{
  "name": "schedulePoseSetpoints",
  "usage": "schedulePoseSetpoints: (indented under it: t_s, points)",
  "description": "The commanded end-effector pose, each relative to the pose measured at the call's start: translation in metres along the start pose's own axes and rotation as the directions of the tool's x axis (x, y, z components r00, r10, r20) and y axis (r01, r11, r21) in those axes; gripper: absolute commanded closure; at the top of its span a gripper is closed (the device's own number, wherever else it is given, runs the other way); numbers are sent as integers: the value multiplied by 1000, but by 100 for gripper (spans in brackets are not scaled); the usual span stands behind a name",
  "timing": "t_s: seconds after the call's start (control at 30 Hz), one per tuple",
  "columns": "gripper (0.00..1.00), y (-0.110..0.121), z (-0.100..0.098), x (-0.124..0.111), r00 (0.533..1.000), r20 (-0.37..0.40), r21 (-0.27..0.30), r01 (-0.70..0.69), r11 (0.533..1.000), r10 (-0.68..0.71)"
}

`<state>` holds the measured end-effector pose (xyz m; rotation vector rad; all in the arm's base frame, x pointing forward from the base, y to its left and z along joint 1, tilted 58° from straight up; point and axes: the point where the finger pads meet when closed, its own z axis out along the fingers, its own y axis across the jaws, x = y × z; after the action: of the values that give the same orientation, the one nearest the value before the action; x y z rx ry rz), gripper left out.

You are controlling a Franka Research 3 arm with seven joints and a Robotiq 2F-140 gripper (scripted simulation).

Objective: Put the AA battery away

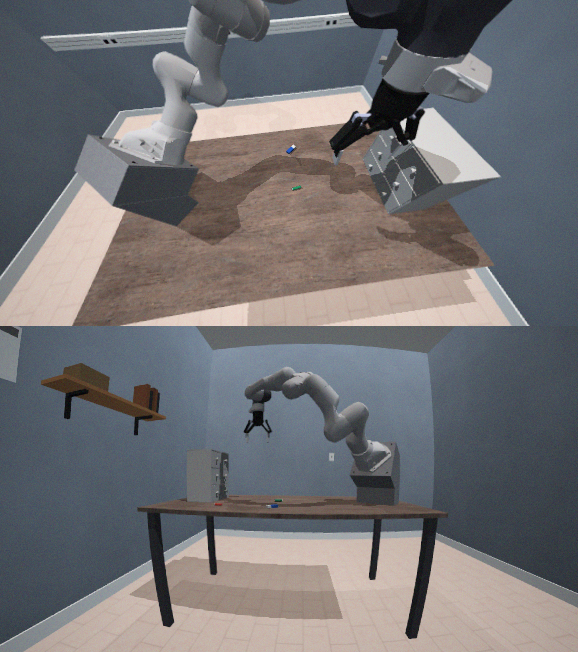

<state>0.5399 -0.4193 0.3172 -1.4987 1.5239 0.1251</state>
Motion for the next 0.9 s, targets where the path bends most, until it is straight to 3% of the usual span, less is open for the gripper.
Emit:
schedulePoseSetpoints:
  t_s: [0.0,0.6,0.7,0.77,0.87]
  points:
    - [0,1,-1,0,1000,1,0,7,1000,-7]
    - [0,0,0,0,1000,0,0,1,1000,-1]
    - [0,-1,8,0,996,2,-1,-89,996,89]
    - [0,-3,21,0,967,4,-3,-253,967,253]
    - [0,-3,21,0,967,4,-3,-253,967,253]
